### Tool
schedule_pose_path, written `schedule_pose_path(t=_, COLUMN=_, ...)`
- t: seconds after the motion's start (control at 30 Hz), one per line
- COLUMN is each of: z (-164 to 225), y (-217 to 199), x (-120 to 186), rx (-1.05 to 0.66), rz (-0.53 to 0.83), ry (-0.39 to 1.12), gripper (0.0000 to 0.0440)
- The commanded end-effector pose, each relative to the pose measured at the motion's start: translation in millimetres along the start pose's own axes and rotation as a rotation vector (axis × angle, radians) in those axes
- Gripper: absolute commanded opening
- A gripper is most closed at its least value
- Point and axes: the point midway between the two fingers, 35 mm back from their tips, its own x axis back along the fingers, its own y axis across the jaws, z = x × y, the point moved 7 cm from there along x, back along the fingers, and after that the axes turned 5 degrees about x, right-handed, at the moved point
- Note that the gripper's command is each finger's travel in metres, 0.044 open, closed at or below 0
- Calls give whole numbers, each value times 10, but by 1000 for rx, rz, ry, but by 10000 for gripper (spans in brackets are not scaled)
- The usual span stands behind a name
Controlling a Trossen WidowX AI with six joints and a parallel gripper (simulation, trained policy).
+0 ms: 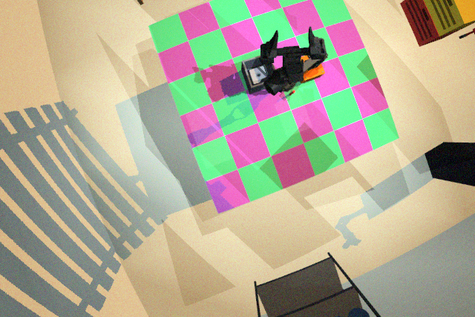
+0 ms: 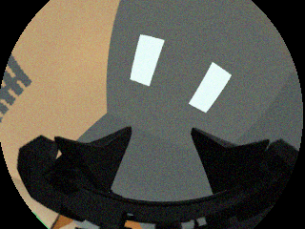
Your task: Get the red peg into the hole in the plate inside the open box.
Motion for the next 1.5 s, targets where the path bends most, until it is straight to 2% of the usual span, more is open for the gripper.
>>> schedule_pose_path(t=0.0, z=1, y=-60, x=-10, rx=-11, rz=10, ry=9, gripper=421)
schedule_pose_path(t=0.07, z=5, y=-211, x=-30, rx=-48, rz=29, ry=30, gripper=440)
schedule_pose_path(t=0.4, z=43, y=-1143, x=-131, rx=-370, rz=111, ry=117, gripper=438)
schedule_pose_path(t=0.77, z=354, y=-1897, x=-251, rx=-727, rz=170, ry=236, gripper=436)
schedule_pose_path(t=1.1, z=781, y=-2333, x=-356, rx=-1041, rz=209, ry=376, gripper=435)
schedule_pose_path(t=1.47, z=1324, y=-2550, x=-442, rx=-1366, rz=238, ry=571, gripper=435)
